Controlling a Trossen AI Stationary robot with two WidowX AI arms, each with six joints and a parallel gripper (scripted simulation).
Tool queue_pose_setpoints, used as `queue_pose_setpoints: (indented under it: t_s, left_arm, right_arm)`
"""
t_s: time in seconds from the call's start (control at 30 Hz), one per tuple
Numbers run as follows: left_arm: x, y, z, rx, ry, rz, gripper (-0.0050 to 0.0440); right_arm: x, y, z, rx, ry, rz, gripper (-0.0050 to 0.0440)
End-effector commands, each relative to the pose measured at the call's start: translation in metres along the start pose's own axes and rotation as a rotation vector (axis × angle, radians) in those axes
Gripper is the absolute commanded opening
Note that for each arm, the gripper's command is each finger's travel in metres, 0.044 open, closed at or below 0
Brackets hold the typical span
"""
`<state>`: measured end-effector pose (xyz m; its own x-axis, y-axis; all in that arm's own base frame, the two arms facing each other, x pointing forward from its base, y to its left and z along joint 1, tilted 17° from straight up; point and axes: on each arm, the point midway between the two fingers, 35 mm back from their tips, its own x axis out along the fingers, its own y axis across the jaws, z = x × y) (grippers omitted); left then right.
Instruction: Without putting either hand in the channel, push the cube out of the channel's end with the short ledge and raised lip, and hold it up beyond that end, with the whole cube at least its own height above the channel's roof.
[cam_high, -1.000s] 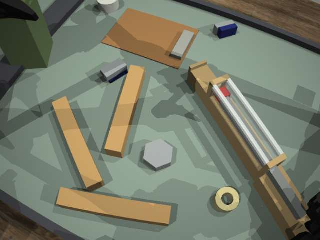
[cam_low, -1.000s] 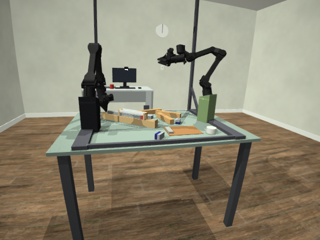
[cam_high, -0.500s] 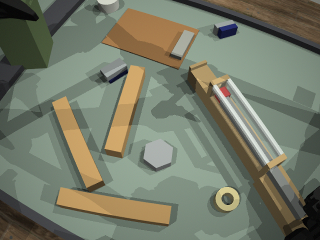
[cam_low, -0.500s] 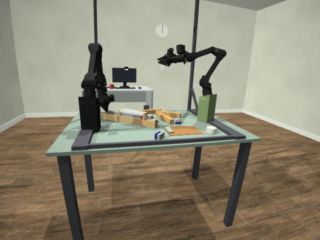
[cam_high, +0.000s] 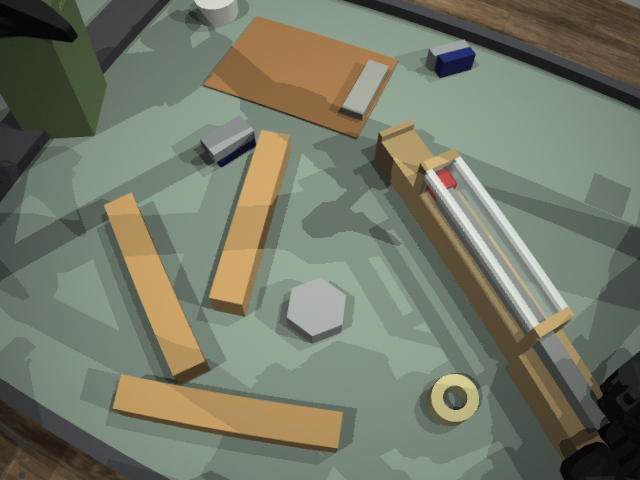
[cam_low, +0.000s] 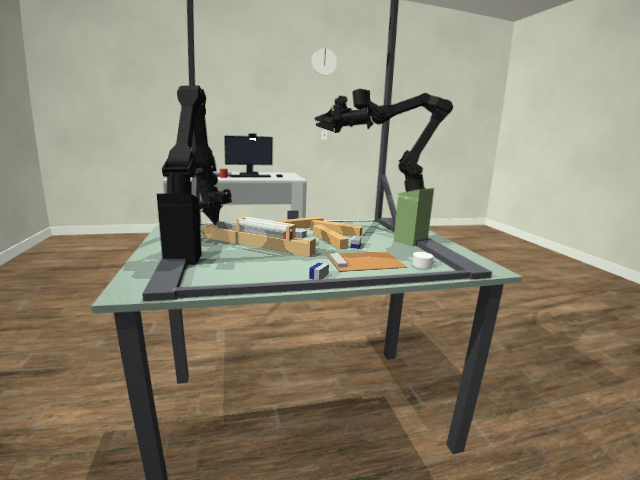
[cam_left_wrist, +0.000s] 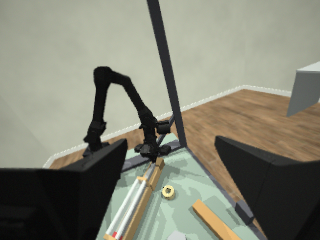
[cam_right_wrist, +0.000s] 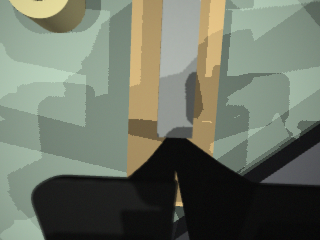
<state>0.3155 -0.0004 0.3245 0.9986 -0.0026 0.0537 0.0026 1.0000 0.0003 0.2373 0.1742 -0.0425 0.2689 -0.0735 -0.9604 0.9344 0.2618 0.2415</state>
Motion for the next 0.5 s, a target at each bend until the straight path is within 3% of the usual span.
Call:
queue_pose_setpoints:
  t_s: [0.0, 0.47]
  left_arm:
    - [-0.001, 0.0, 0.007, 0.003, -0.018, 0.001, 0.04]
    - [-0.001, 0.0, 0.007, 0.003, -0.018, 0.001, 0.04]
  right_arm:
    - [-0.005, 0.005, 0.003, 0.008, 0.007, 0.023, 0.0]
    - [-0.001, 0.005, 0.019, 0.008, 0.005, 0.024, 0.0]
